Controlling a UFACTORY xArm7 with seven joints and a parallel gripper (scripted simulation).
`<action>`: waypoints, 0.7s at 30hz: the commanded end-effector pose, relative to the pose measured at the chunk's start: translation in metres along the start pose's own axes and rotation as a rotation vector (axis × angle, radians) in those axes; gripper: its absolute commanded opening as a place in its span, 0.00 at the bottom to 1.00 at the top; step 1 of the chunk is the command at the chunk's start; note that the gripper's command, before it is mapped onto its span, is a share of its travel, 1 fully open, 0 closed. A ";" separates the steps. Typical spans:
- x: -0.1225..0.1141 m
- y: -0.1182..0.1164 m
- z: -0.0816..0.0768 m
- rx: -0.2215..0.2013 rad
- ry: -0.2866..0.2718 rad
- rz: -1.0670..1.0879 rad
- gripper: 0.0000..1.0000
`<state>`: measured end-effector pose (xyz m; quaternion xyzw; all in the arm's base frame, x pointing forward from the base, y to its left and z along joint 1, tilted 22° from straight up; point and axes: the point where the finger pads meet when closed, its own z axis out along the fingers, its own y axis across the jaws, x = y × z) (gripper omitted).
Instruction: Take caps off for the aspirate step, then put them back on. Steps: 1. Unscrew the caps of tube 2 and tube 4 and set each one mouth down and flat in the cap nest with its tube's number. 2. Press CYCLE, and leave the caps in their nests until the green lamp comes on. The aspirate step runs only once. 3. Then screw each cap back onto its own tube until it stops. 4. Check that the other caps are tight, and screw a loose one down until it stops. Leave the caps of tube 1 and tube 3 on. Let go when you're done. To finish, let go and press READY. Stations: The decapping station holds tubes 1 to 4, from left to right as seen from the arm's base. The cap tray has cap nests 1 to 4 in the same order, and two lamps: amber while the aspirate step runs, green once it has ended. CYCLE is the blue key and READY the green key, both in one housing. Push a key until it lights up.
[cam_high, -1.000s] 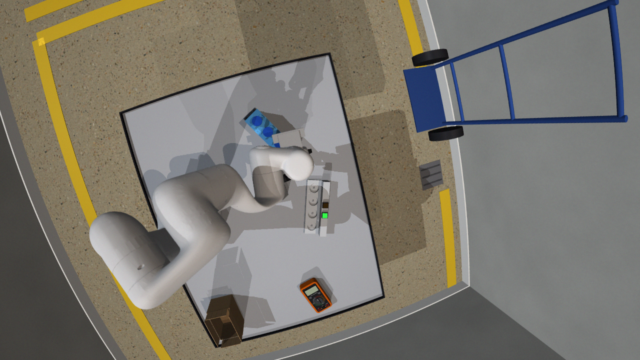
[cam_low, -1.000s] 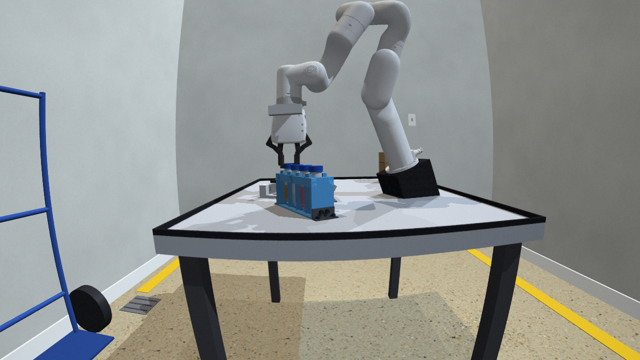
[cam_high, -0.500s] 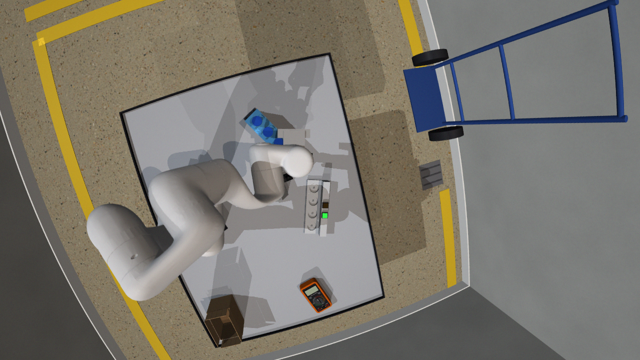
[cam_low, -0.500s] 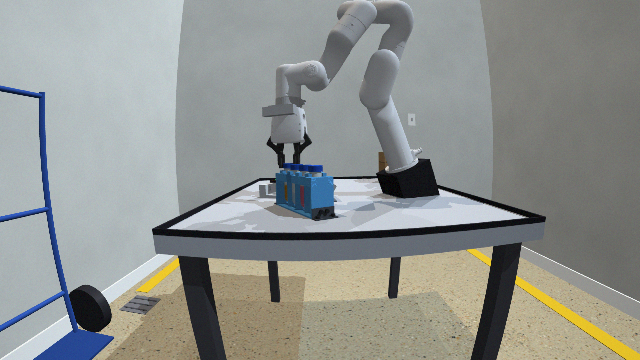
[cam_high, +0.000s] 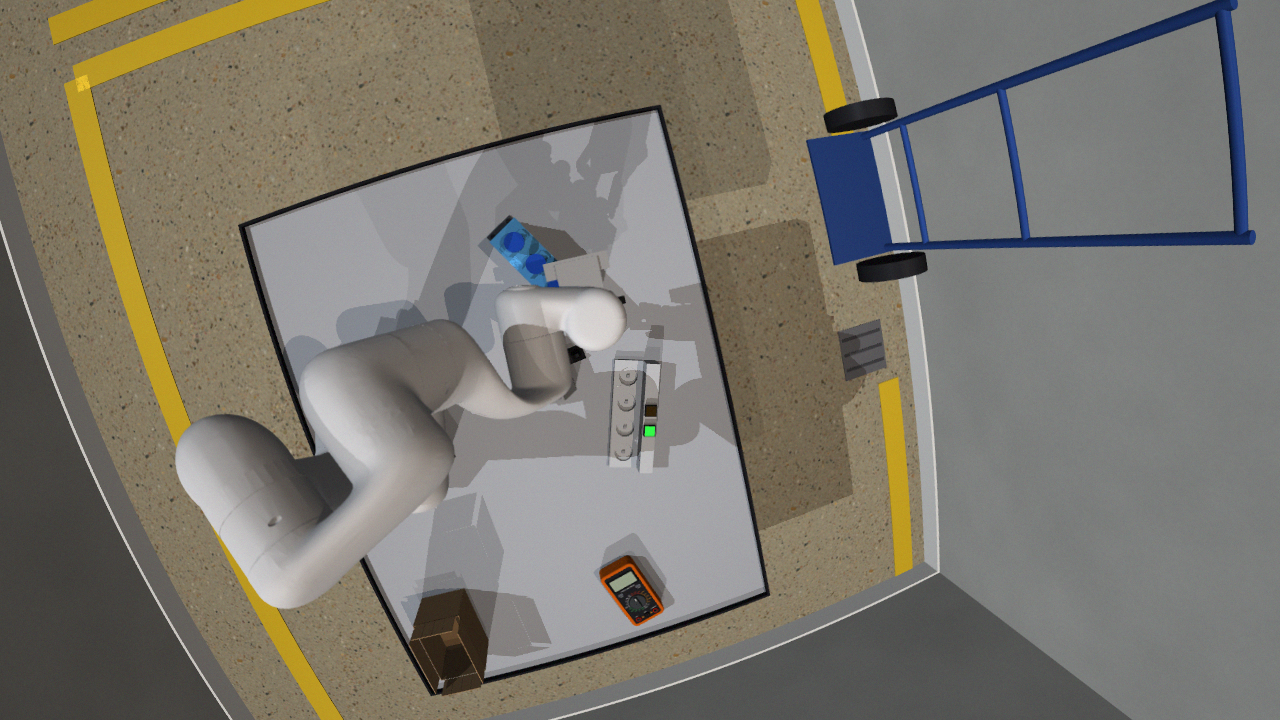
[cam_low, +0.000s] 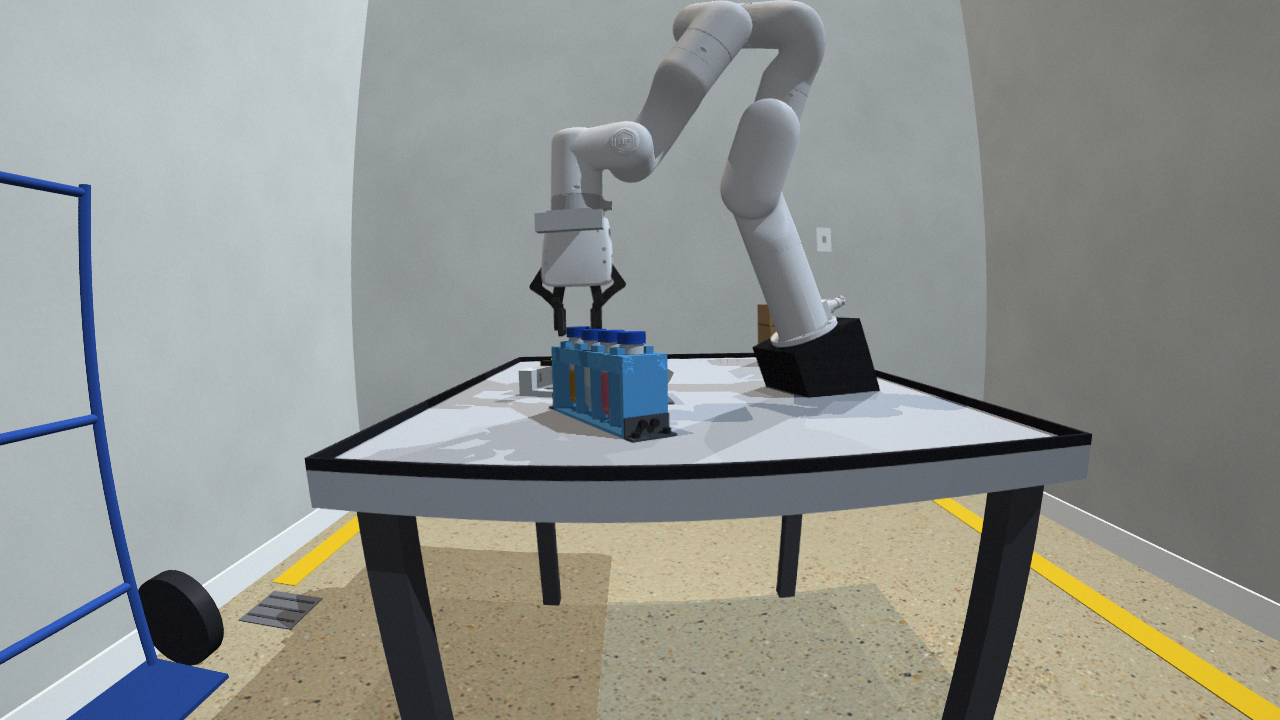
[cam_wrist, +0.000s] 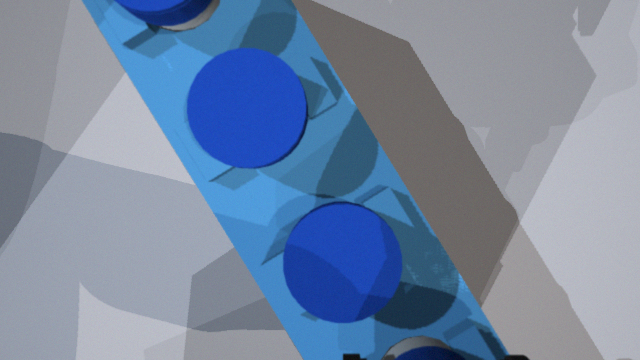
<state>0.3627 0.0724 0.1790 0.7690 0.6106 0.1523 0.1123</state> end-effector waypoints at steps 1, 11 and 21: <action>0.000 0.001 -0.001 -0.004 0.016 -0.279 0.46; 0.000 0.001 -0.001 -0.007 0.015 -0.681 0.46; 0.000 0.001 -0.001 -0.010 0.013 -1.061 0.46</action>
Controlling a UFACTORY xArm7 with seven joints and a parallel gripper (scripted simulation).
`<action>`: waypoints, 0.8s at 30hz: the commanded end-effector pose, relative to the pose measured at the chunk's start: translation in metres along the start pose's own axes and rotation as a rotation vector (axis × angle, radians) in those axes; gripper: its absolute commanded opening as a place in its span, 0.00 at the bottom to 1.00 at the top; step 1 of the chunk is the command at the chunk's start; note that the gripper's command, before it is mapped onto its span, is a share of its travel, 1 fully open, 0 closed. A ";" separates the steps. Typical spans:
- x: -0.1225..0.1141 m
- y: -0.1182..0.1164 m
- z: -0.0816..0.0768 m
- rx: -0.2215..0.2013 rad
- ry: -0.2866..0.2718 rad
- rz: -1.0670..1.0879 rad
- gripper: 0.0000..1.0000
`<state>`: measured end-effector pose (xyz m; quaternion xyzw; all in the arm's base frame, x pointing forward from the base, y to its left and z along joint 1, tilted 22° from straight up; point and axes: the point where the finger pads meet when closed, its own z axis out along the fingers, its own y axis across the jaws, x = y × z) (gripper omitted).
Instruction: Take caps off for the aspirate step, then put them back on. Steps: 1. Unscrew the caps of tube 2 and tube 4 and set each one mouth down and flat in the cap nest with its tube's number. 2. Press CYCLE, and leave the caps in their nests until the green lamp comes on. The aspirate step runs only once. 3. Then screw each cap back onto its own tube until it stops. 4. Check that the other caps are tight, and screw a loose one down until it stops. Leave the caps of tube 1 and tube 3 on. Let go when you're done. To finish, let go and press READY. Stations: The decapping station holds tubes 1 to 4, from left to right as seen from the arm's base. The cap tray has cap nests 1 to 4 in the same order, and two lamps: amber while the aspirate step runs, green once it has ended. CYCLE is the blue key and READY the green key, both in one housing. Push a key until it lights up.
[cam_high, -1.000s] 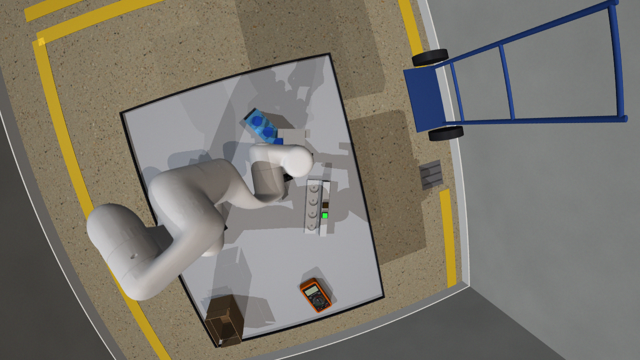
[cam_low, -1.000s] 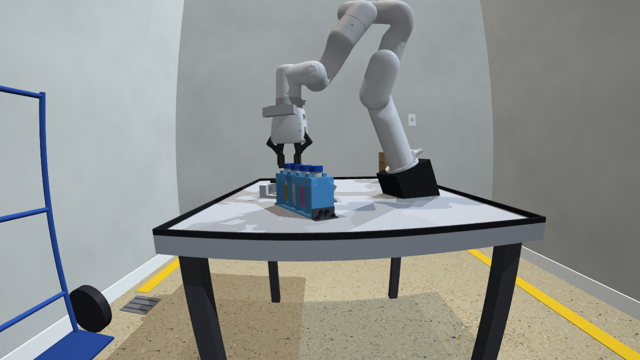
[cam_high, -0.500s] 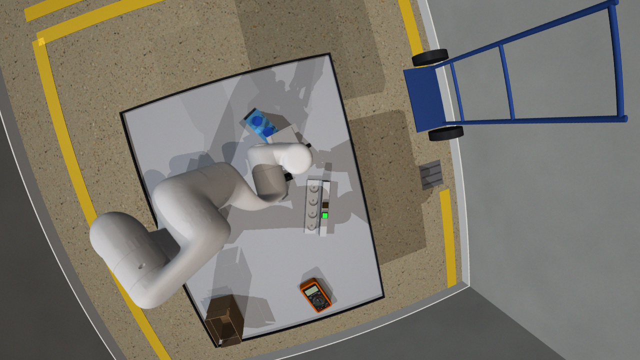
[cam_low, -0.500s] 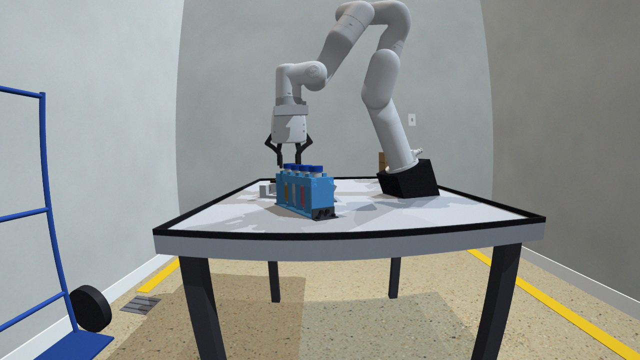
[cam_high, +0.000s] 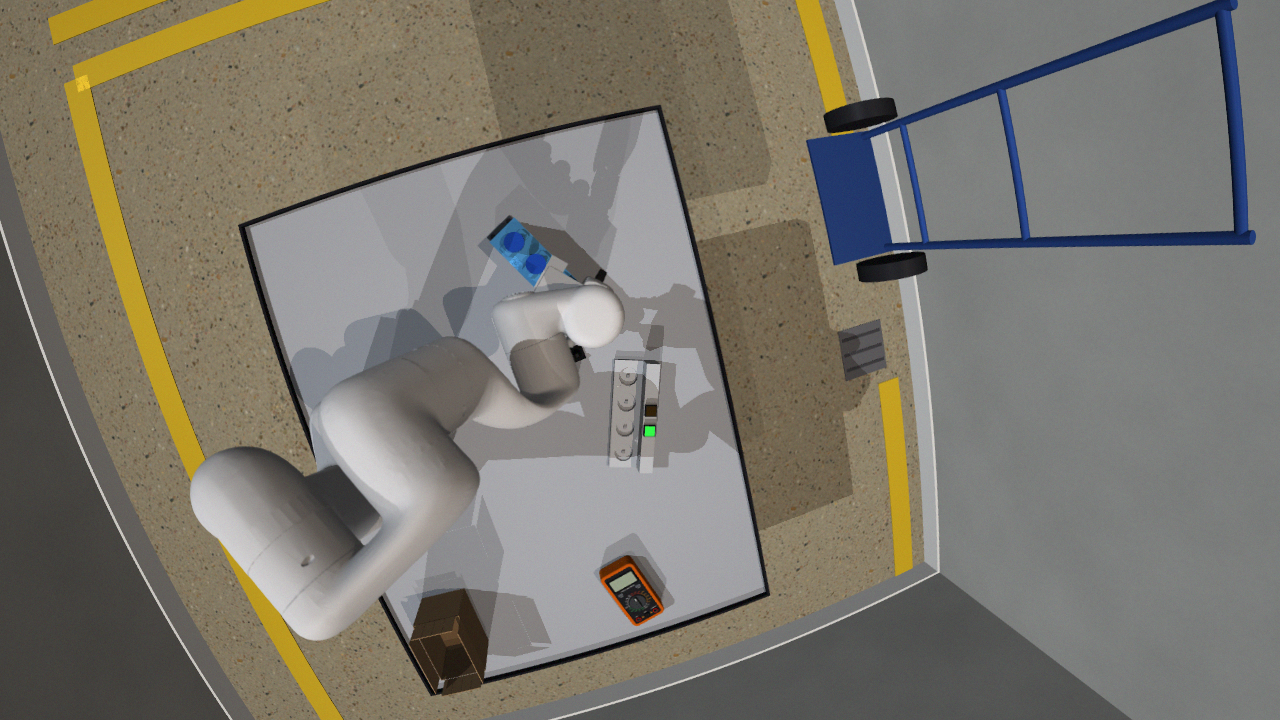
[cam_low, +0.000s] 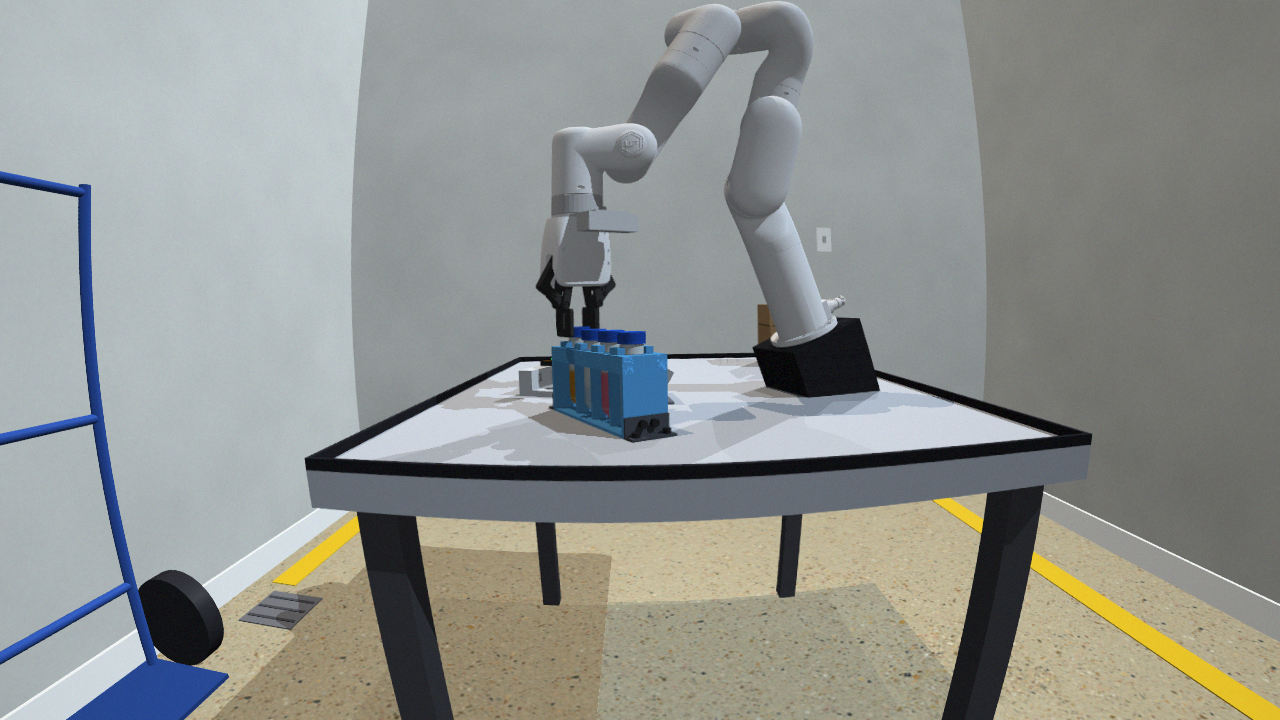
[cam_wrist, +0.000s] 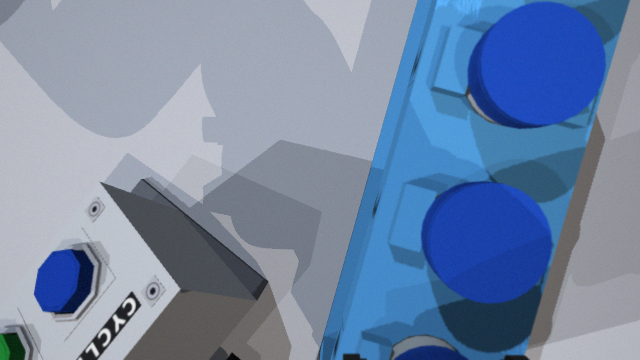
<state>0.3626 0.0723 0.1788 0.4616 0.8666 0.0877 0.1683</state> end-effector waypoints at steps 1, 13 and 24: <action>-0.001 0.001 -0.001 -0.024 0.020 -0.278 0.46; -0.001 0.001 -0.001 -0.028 0.019 -0.514 0.46; -0.001 0.001 -0.001 -0.028 0.019 -0.514 0.00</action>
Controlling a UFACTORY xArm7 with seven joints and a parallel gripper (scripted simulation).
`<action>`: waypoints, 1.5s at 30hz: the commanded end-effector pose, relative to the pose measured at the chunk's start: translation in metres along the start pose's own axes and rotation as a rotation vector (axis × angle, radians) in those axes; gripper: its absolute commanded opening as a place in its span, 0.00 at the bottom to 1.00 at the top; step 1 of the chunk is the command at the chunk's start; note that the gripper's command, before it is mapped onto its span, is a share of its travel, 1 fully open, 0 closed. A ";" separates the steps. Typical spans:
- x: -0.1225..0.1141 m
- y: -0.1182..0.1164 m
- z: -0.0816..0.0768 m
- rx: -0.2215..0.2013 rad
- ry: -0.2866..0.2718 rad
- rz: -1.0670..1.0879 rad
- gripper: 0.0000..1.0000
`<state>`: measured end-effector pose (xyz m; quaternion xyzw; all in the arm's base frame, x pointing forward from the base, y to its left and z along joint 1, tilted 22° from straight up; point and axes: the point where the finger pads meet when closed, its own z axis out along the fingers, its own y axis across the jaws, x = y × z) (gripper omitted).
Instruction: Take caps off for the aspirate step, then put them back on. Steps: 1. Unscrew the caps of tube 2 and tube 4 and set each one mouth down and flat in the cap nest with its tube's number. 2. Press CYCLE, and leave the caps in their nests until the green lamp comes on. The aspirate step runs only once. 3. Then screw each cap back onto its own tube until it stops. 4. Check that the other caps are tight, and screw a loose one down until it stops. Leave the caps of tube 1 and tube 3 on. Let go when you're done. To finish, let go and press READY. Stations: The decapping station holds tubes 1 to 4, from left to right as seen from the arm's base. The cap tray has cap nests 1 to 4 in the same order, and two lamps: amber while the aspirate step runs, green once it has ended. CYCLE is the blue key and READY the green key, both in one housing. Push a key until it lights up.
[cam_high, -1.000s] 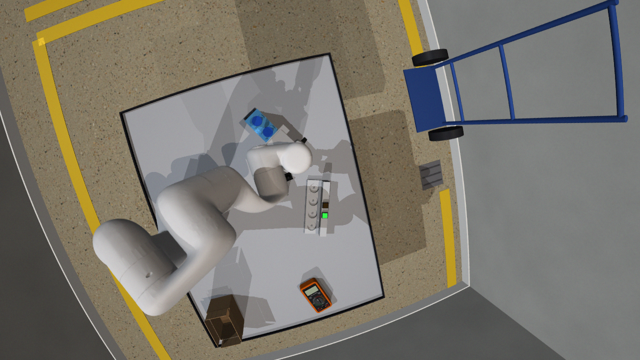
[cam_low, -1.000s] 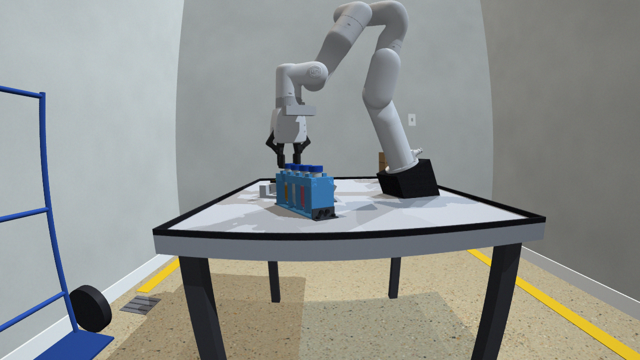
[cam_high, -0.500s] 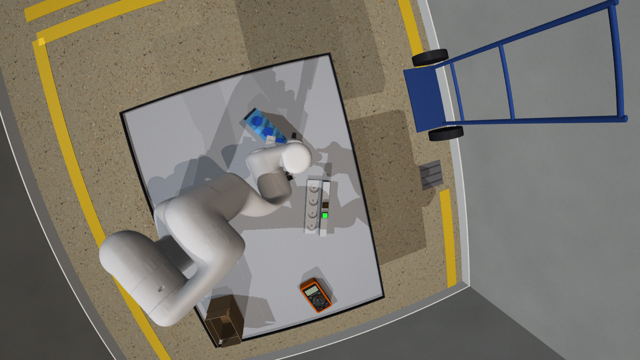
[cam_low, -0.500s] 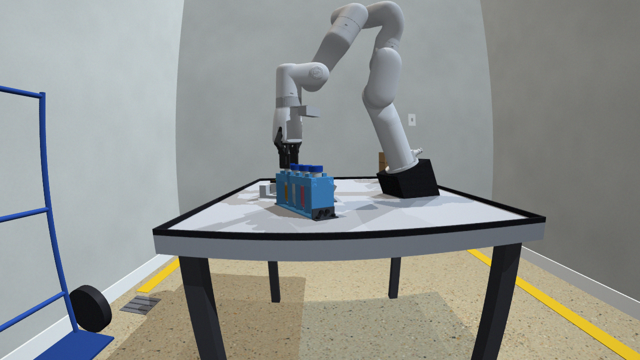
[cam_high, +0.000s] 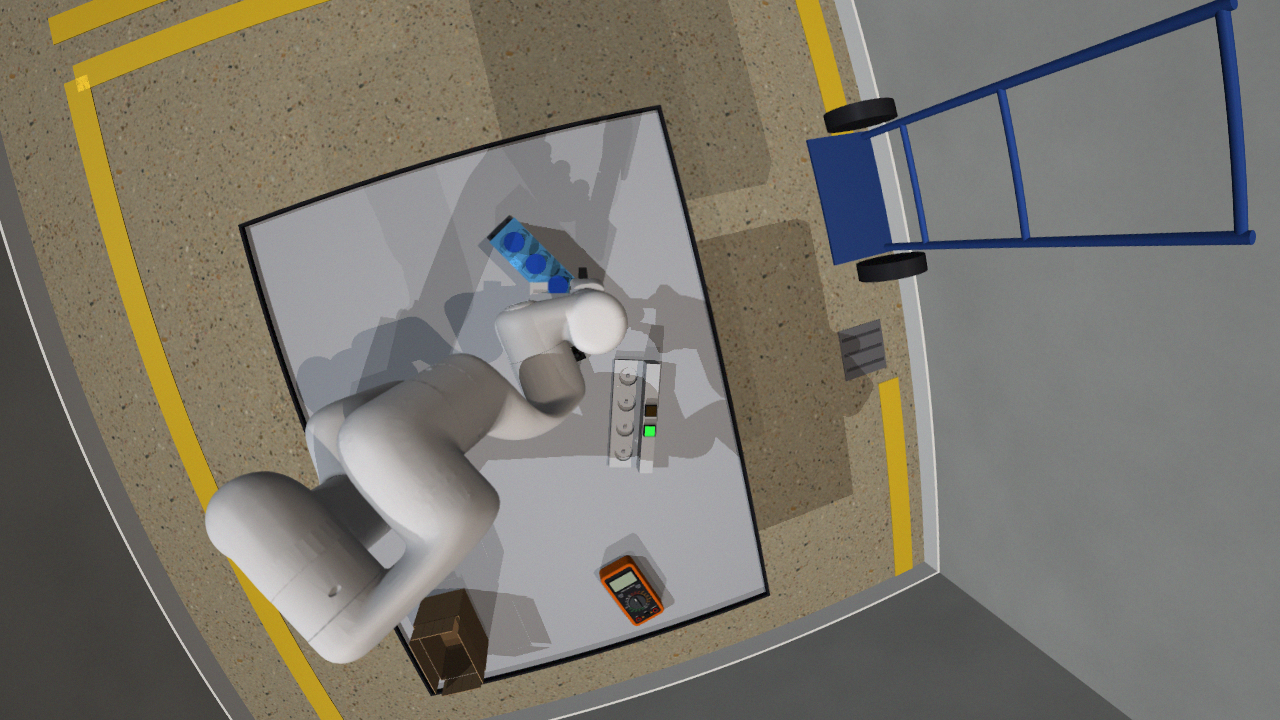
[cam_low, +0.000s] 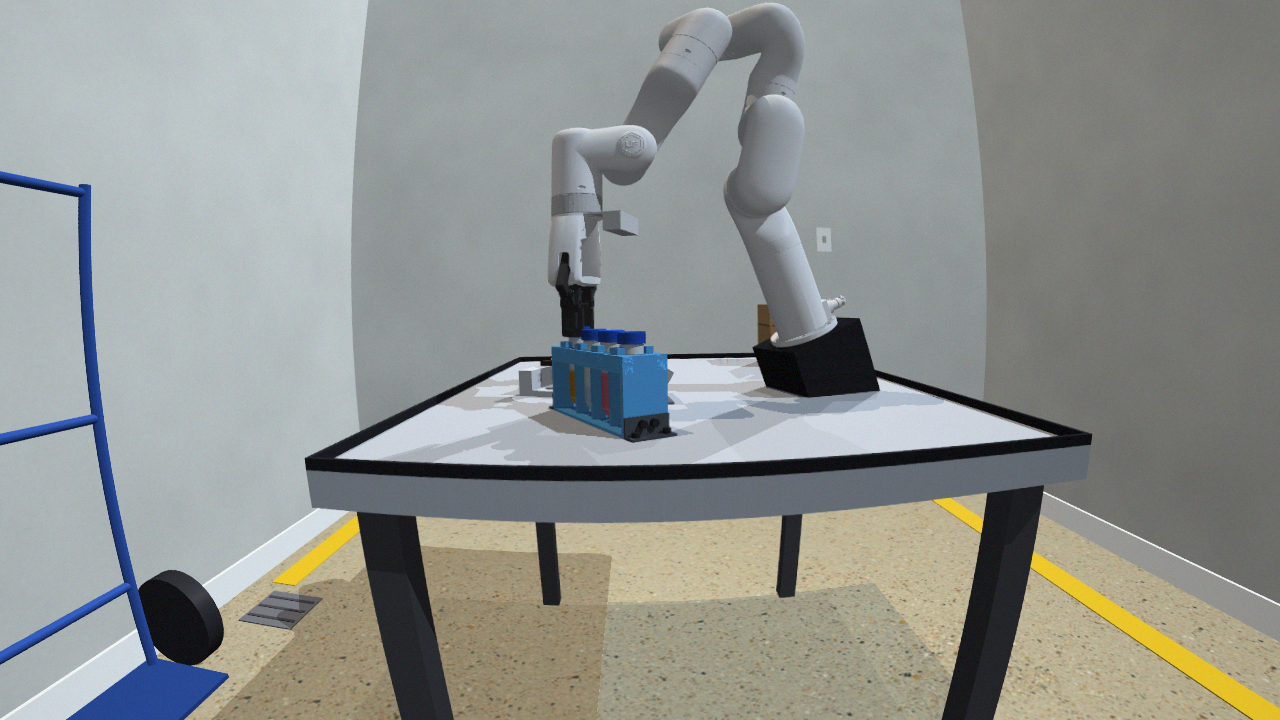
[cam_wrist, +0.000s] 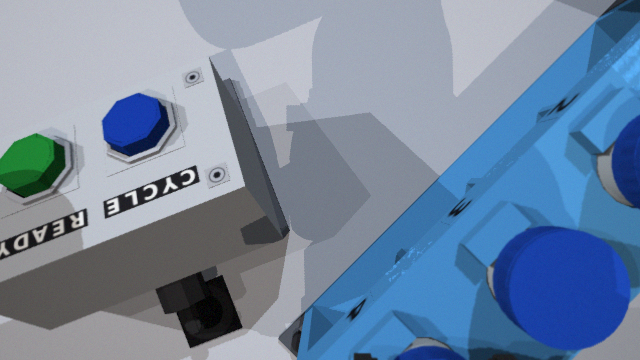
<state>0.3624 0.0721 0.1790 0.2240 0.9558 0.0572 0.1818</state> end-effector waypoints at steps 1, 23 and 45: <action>-0.001 0.001 -0.001 -0.003 -0.002 -0.002 0.00; -0.001 0.001 0.000 -0.004 -0.001 0.721 0.00; -0.001 0.001 0.001 -0.004 0.001 1.569 0.00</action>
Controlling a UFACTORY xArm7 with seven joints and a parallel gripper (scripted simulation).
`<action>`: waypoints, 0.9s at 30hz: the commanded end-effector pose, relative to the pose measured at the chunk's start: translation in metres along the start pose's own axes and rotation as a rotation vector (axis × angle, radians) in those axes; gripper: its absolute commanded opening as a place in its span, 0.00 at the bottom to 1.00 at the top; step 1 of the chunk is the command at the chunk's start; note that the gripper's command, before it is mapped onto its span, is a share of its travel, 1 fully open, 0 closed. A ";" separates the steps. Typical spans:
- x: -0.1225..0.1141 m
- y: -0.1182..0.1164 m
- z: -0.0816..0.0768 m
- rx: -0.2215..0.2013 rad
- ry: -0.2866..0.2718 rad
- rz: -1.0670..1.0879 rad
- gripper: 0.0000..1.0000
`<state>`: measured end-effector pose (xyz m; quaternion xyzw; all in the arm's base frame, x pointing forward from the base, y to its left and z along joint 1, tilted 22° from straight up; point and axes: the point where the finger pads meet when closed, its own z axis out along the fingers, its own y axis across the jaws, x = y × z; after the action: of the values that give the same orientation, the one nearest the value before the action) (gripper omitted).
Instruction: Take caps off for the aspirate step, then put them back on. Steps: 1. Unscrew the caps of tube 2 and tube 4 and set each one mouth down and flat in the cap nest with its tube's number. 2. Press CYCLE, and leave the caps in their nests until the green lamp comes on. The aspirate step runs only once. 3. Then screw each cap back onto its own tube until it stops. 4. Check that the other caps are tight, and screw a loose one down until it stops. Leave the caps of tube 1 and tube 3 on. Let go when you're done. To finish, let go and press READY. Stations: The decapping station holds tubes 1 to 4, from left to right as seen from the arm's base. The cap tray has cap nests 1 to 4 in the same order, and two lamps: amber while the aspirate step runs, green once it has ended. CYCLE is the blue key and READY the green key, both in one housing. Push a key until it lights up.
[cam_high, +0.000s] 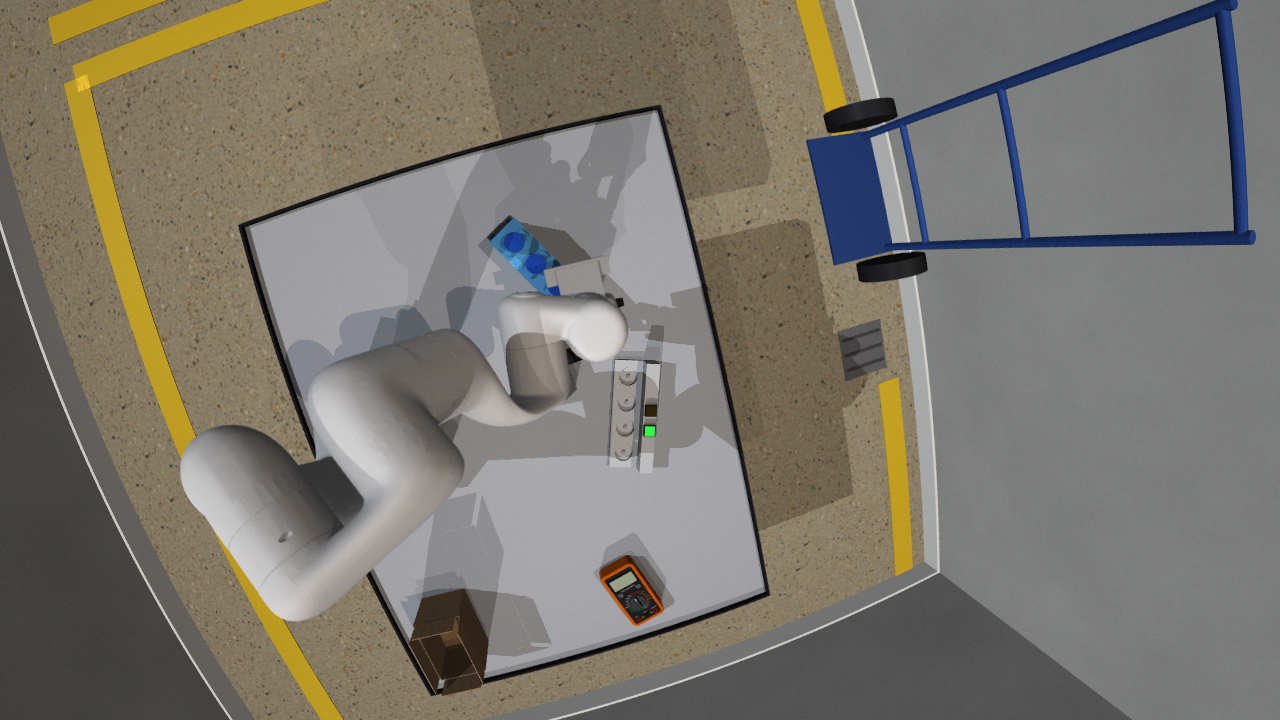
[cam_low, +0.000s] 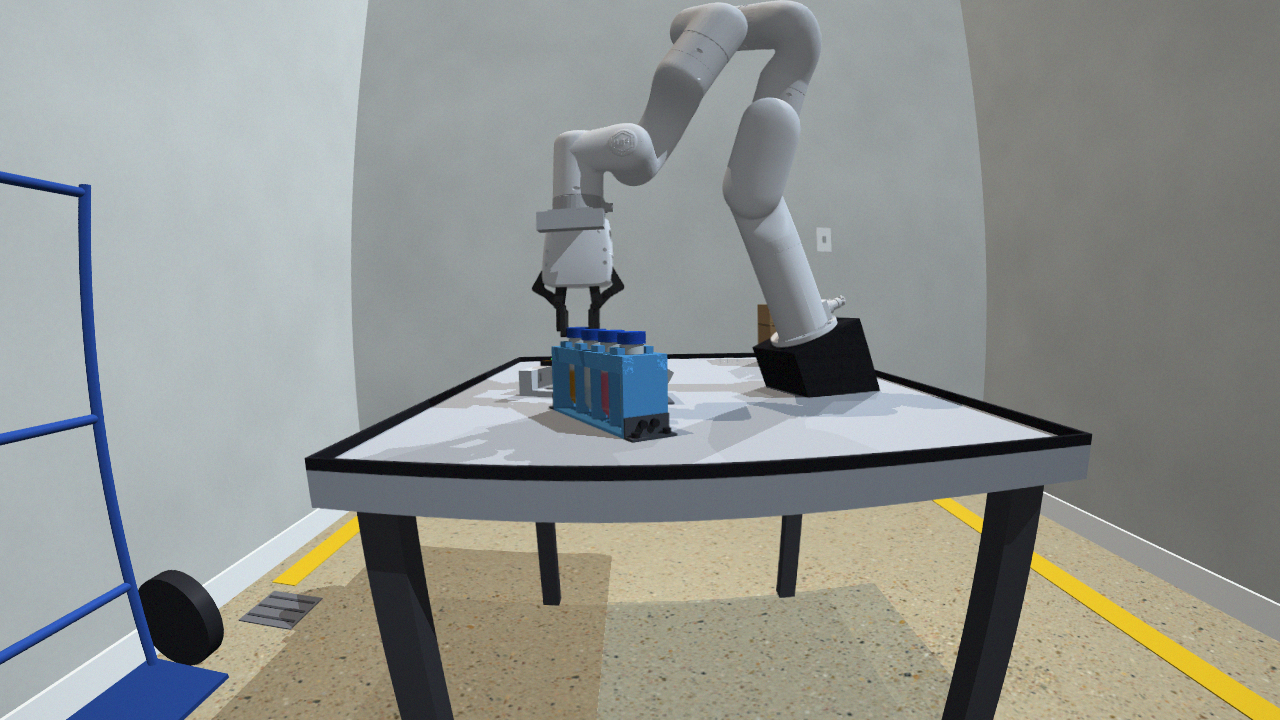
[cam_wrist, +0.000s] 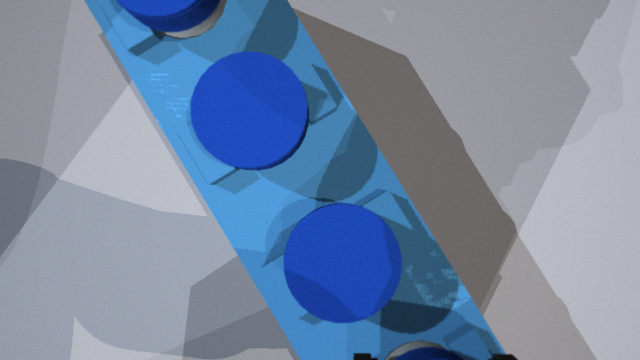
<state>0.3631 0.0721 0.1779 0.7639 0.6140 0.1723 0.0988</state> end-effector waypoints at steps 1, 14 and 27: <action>0.001 0.001 -0.001 -0.001 -0.032 0.235 0.00; 0.001 0.001 -0.001 -0.001 -0.032 0.235 0.46; 0.001 0.001 -0.001 0.004 -0.032 -0.098 0.46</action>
<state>0.3629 0.0722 0.1780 0.8035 0.5642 0.1617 0.0997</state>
